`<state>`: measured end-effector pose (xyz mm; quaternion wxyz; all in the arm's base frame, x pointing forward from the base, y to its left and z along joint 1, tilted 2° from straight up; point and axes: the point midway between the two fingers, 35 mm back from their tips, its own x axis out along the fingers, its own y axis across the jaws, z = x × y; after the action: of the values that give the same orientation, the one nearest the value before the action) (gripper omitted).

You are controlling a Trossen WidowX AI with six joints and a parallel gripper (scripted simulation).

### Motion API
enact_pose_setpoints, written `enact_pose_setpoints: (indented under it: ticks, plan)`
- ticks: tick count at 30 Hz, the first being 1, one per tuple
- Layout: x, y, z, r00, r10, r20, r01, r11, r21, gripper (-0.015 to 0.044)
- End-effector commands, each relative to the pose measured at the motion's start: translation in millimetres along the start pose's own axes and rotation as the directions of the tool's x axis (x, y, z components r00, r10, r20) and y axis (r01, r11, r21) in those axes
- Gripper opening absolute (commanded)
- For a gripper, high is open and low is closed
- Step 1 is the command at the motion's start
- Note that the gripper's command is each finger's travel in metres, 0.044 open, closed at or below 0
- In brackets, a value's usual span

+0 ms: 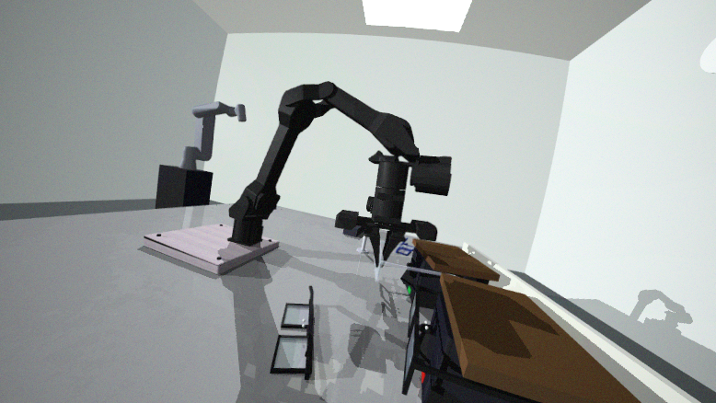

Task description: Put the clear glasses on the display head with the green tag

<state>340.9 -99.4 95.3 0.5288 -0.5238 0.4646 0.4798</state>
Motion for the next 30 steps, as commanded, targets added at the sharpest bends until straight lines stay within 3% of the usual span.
enact_pose_setpoints:
  ticks: [1, 30]
  plan:
    - [-1.7, -6.9, 0.1, 1.000, -0.006, -0.003, 0.006, 1.000, 0.002, 0.0000]
    - [1.5, -45.2, 0.1, 1.000, -0.009, -0.003, 0.009, 1.000, 0.002, 0.0000]
